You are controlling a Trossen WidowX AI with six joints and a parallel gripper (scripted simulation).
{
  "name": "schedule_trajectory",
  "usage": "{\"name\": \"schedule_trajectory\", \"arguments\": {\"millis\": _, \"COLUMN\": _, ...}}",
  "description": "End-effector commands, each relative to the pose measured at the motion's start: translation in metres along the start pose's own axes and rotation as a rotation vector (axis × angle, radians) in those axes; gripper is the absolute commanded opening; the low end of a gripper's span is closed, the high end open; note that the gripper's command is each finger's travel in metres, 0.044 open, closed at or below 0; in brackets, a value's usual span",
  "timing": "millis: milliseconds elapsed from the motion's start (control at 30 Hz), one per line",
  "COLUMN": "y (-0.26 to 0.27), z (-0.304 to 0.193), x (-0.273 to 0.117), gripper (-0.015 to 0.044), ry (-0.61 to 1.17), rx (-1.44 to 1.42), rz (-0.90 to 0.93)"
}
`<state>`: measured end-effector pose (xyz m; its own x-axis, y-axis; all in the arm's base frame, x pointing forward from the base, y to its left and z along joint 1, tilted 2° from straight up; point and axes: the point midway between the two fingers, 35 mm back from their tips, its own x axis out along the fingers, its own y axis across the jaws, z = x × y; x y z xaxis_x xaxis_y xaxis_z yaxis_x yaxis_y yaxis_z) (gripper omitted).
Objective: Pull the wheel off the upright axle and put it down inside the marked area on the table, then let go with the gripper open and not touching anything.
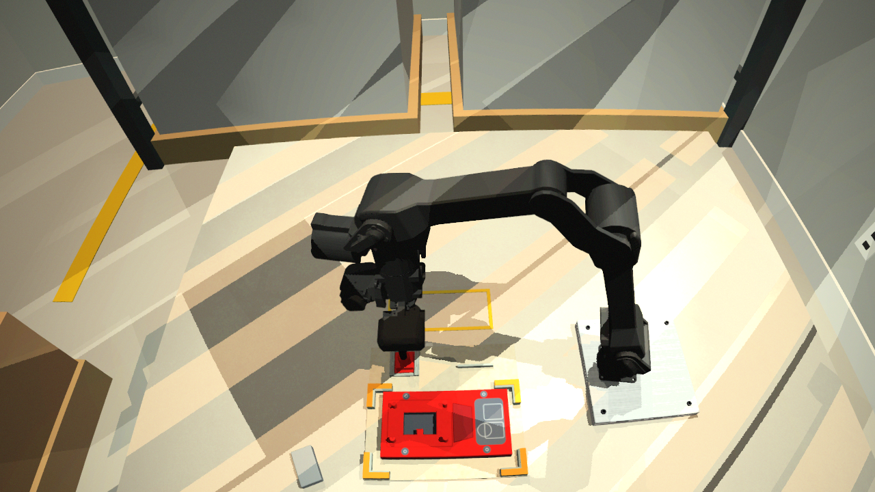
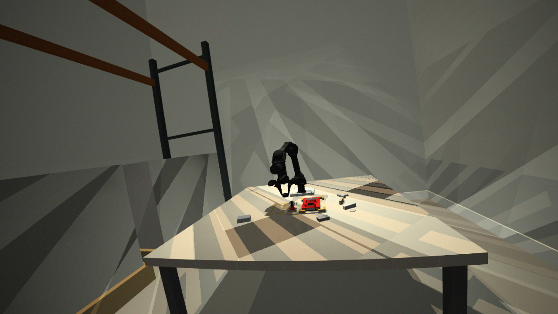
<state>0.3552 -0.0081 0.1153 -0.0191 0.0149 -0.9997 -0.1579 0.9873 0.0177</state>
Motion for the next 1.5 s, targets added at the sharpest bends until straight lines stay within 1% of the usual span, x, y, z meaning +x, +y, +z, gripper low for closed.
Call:
{"name": "schedule_trajectory", "arguments": {"millis": 0, "y": -0.023, "z": -0.012, "x": -0.007, "gripper": 0.0000, "ry": -0.018, "rx": -0.002, "rz": -0.006}}
{"name": "schedule_trajectory", "arguments": {"millis": 333, "y": -0.067, "z": -0.042, "x": -0.010, "gripper": 0.0000, "ry": -0.020, "rx": -0.006, "rz": -0.009}}
{"name": "schedule_trajectory", "arguments": {"millis": 600, "y": -0.070, "z": -0.044, "x": -0.004, "gripper": 0.0000, "ry": -0.020, "rx": -0.006, "rz": -0.010}}
{"name": "schedule_trajectory", "arguments": {"millis": 900, "y": -0.071, "z": -0.042, "x": 0.020, "gripper": 0.0000, "ry": -0.020, "rx": -0.006, "rz": -0.010}}
{"name": "schedule_trajectory", "arguments": {"millis": 1300, "y": -0.071, "z": -0.042, "x": 0.087, "gripper": 0.0000, "ry": -0.020, "rx": -0.006, "rz": -0.010}}
{"name": "schedule_trajectory", "arguments": {"millis": 1467, "y": -0.070, "z": -0.043, "x": 0.095, "gripper": 0.0000, "ry": -0.020, "rx": -0.006, "rz": -0.009}}
